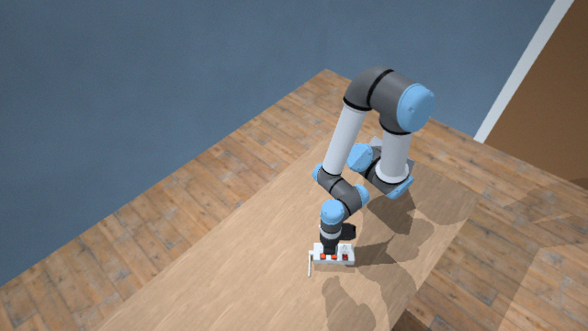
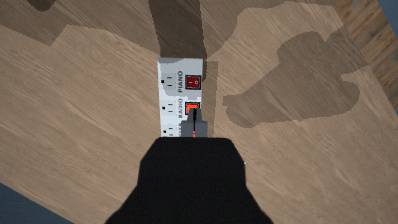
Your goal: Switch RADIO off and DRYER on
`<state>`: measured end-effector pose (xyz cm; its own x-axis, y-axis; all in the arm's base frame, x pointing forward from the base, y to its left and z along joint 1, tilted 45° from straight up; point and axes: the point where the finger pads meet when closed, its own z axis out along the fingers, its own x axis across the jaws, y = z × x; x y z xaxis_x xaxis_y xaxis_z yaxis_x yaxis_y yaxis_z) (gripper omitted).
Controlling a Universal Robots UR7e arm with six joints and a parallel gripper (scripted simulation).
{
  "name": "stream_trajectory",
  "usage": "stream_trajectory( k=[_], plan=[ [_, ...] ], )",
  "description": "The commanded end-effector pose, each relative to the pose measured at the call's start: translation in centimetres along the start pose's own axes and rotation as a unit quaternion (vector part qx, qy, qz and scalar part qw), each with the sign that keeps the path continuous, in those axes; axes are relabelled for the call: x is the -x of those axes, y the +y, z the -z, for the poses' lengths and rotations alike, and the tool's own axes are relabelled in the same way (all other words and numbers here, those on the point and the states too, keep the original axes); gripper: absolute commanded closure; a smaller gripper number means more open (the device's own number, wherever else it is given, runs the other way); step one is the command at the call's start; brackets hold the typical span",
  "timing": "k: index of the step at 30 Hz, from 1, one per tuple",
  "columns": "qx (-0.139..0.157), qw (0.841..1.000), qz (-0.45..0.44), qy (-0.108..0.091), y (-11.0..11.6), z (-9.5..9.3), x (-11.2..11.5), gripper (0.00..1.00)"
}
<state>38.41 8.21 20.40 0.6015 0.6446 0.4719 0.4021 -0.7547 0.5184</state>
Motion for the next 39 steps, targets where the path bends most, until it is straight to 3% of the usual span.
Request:
stream_trajectory(
  k=[1,21,39],
  plan=[
    [0.0,1.0,0.0,0.0,0.0,-0.6,-0.1,1.0],
    [0.0,1.0,0.0,0.0,0.0,-2.6,-0.1,1.0],
    [0.0,1.0,0.0,0.0,0.0,-2.9,-0.1,1.0]
  ],
)
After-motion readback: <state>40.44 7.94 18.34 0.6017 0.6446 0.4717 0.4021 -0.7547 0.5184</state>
